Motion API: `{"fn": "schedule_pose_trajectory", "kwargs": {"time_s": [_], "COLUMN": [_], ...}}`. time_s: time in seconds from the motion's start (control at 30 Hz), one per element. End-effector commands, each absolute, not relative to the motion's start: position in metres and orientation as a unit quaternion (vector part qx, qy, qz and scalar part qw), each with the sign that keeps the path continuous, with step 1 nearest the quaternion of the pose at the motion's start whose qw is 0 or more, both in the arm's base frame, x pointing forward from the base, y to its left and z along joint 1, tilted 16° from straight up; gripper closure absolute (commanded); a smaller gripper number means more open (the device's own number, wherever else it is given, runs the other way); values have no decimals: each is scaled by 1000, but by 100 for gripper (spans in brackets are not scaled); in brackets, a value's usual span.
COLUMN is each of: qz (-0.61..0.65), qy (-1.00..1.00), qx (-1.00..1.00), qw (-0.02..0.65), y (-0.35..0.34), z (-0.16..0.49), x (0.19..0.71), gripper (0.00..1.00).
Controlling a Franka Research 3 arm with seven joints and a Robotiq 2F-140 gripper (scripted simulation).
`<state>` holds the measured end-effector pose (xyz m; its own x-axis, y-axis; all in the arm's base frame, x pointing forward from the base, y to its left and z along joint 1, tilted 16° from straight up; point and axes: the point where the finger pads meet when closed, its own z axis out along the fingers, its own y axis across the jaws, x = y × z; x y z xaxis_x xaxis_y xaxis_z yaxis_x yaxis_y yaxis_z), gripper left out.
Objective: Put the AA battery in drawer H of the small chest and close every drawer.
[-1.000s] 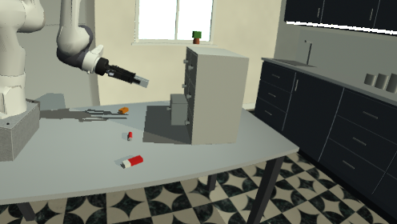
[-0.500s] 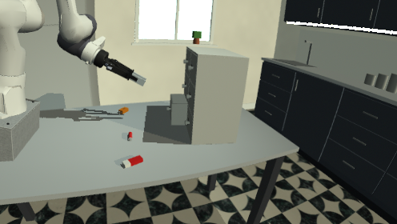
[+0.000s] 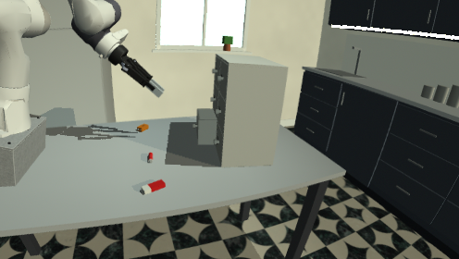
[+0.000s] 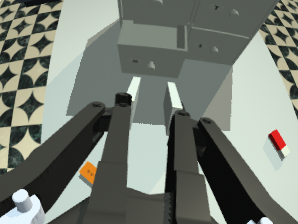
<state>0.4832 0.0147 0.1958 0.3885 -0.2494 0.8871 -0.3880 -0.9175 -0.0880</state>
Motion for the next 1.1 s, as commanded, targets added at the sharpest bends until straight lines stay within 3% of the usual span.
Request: {"fn": "schedule_pose_trajectory", "kwargs": {"time_s": [0.0,1.07], "qz": [473,377], "qy": [-171,-174], "qx": [861,908], "qw": [74,46], "y": [24,36], "z": [180,199], "x": [471,452], "gripper": [80,80]}}
